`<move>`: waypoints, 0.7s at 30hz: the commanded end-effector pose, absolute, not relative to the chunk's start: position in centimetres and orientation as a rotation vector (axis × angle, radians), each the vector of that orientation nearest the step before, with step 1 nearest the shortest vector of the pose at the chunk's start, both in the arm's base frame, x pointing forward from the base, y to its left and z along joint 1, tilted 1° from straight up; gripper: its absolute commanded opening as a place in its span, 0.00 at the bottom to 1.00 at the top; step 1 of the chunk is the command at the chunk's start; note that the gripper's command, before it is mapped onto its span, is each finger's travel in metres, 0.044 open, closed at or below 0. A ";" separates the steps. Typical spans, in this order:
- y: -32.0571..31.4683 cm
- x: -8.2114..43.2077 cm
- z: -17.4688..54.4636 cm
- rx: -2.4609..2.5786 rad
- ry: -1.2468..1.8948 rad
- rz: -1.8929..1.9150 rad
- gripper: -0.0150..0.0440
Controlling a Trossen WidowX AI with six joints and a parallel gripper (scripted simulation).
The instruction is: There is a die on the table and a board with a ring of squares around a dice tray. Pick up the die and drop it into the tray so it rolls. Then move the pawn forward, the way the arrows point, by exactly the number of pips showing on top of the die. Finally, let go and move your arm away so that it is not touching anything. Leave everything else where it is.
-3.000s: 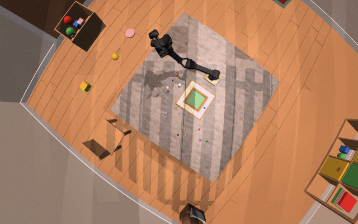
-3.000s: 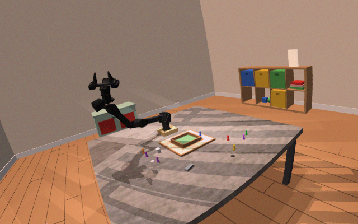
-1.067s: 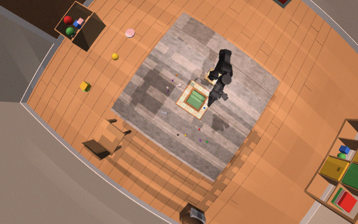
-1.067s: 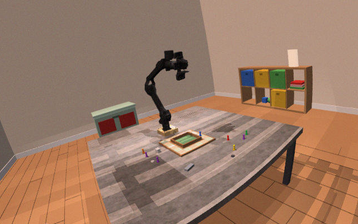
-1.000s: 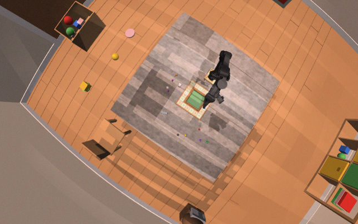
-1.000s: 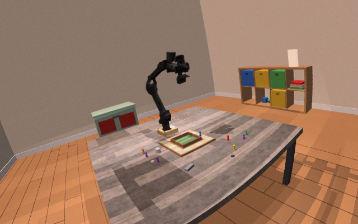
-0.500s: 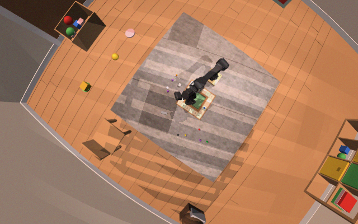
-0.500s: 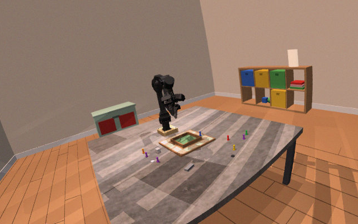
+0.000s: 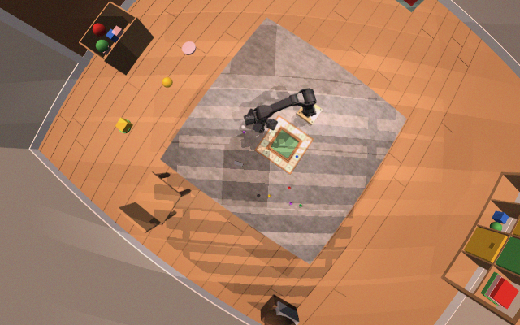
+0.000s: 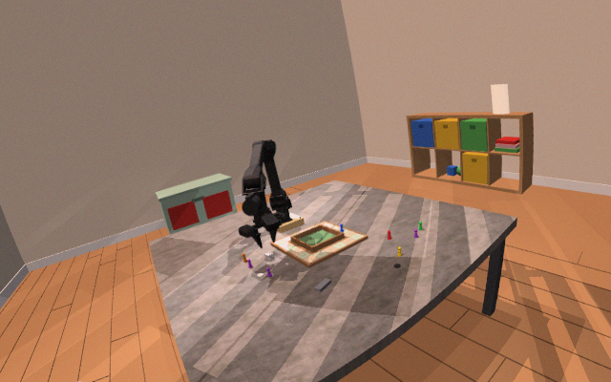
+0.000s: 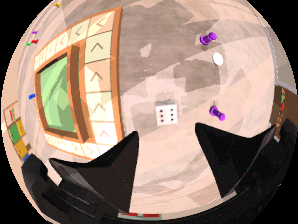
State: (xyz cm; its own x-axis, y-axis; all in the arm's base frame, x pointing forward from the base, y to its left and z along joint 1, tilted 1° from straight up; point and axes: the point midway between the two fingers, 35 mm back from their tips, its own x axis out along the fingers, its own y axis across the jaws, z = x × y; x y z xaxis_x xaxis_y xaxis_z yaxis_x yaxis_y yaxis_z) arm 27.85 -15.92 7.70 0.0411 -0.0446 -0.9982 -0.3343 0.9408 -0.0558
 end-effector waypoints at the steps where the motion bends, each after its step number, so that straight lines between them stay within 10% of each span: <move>1: -15.9 27.7 7.4 -0.280 1.526 0.226 0.72; 21: -16.3 28.2 4.0 -0.280 1.526 0.225 0.72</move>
